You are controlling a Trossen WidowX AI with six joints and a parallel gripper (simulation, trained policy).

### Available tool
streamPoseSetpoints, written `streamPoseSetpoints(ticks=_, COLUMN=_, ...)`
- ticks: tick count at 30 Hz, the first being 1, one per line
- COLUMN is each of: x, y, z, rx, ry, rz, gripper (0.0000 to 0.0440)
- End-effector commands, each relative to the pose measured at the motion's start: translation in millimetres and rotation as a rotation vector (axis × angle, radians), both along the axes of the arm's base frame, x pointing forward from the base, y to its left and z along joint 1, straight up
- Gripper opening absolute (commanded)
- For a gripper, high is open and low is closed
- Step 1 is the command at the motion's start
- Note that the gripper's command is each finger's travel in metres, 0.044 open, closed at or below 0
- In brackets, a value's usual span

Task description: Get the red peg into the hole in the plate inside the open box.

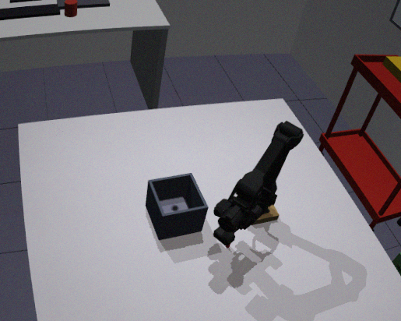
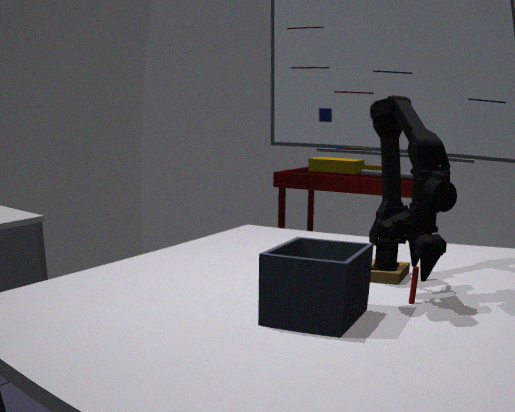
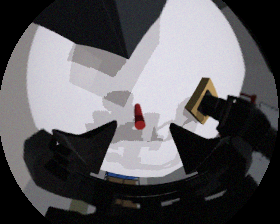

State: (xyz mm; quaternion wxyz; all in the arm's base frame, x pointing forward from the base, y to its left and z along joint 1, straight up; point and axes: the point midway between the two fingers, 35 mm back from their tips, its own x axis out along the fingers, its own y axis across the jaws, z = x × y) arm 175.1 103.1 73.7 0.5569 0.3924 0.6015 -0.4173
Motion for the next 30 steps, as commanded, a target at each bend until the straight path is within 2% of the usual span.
streamPoseSetpoints(ticks=1, x=0.1, y=-1.3, z=-9.1, rx=0.008, ry=0.007, rz=-0.024, gripper=0.0432)
streamPoseSetpoints(ticks=3, x=0.6, y=-2.5, z=-14.3, rx=0.01, ry=0.008, rz=-0.035, gripper=0.0421)
streamPoseSetpoints(ticks=5, x=1.6, y=-3.1, z=-19.1, rx=0.014, ry=0.007, rz=-0.043, gripper=0.0392)
streamPoseSetpoints(ticks=20, x=14.9, y=-1.3, z=-30.5, rx=0.058, ry=0.011, rz=-0.026, gripper=0.0023)
streamPoseSetpoints(ticks=30, x=30.8, y=6.1, z=2.2, rx=0.157, ry=-0.091, rz=-0.048, gripper=0.0)
